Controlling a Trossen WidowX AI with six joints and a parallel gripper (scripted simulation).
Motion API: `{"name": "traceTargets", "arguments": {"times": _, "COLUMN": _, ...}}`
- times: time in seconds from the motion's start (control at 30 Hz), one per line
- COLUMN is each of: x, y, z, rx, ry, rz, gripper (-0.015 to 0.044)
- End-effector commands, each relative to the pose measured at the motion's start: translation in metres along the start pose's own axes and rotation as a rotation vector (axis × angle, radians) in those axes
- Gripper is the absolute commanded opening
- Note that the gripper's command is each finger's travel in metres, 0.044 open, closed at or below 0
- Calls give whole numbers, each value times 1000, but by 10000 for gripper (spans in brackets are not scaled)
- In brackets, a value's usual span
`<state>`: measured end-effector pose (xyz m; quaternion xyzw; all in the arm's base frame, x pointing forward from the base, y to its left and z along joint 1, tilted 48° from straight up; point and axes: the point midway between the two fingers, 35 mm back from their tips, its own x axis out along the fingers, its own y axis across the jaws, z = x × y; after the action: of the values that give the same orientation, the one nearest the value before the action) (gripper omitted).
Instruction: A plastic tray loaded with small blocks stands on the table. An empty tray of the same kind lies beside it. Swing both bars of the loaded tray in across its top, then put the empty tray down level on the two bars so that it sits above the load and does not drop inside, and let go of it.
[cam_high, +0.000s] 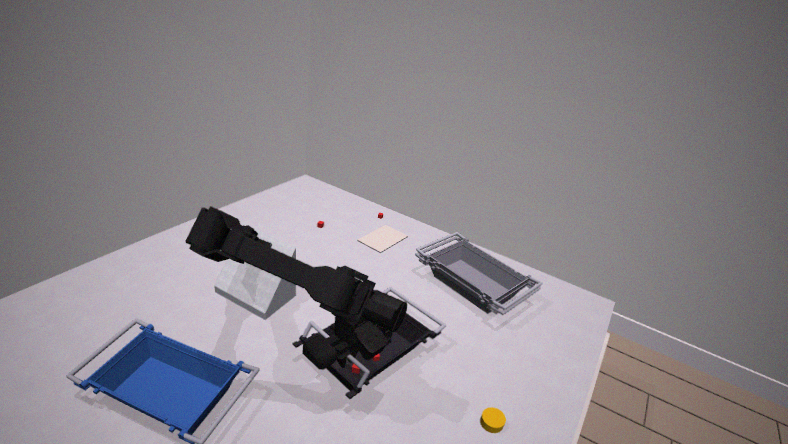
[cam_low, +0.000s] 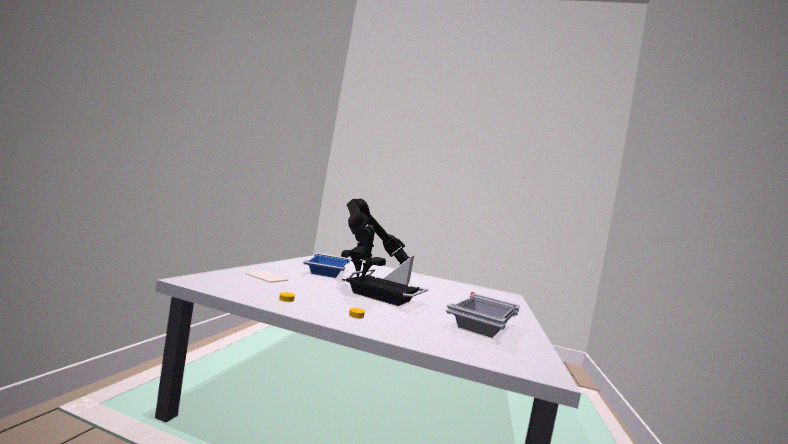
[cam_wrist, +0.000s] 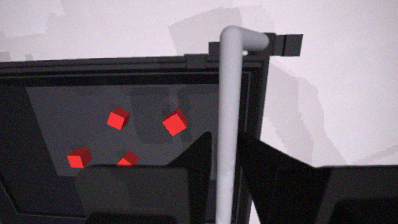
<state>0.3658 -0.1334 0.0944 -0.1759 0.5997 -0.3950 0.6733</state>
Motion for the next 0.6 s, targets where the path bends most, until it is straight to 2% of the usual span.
{"name": "traceTargets", "arguments": {"times": 0.0, "x": 11, "y": 13, "z": -1, "rx": 4, "ry": 1, "rz": 5, "gripper": 88}}
{"name": "traceTargets", "arguments": {"times": 0.17, "x": 5, "y": 14, "z": 0, "rx": 4, "ry": 1, "rz": 6, "gripper": 88}}
{"name": "traceTargets", "arguments": {"times": 0.4, "x": -31, "y": 10, "z": -1, "rx": 4, "ry": 2, "rz": 7, "gripper": 88}}
{"name": "traceTargets", "arguments": {"times": 0.57, "x": -23, "y": 13, "z": -2, "rx": -3, "ry": 6, "rz": 11, "gripper": 88}}
